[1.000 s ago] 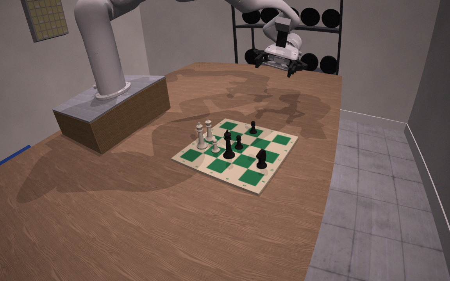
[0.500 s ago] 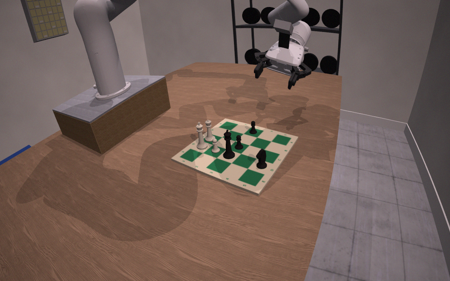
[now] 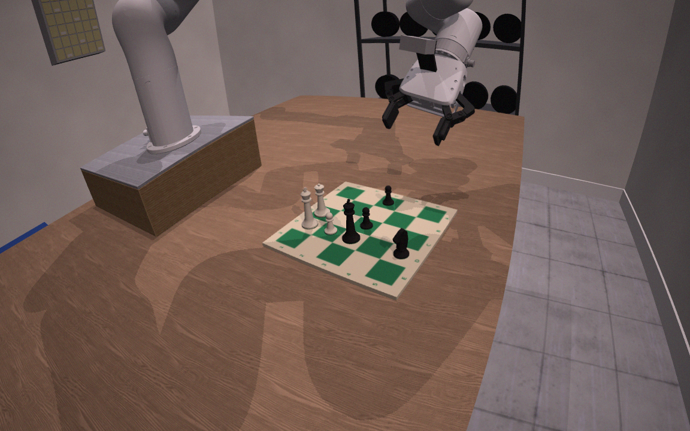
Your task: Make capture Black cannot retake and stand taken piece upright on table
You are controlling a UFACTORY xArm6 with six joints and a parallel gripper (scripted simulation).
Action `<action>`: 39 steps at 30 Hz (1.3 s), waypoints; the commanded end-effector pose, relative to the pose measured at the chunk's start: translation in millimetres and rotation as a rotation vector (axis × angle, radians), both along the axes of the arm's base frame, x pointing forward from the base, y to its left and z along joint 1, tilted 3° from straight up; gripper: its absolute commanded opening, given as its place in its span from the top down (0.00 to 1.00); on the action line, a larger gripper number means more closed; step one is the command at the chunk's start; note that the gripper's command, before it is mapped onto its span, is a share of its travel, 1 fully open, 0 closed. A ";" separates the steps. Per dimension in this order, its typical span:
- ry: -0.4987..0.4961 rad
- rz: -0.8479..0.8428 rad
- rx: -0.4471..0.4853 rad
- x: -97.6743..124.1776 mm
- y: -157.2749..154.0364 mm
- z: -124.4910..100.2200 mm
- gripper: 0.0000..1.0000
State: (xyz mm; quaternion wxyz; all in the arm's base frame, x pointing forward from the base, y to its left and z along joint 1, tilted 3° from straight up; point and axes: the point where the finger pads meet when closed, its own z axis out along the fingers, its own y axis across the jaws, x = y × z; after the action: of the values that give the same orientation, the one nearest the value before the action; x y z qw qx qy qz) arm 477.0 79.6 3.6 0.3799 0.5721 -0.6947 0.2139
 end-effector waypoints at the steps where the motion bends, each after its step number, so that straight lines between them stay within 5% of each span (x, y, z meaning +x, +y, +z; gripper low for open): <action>1: -0.114 -0.097 0.178 -5.6 -8.8 1.1 0.00; 10: -0.166 -0.161 0.247 -9.2 -12.3 3.2 0.00; 21: -0.384 -0.419 0.461 -19.8 -26.8 19.4 0.00; 39: -0.644 -0.697 0.616 -28.5 -53.1 45.0 0.00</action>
State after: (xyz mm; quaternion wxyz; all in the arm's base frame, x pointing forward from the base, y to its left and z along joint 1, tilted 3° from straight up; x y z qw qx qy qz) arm 450.2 35.1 38.8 0.0691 0.3439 -0.9356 0.0403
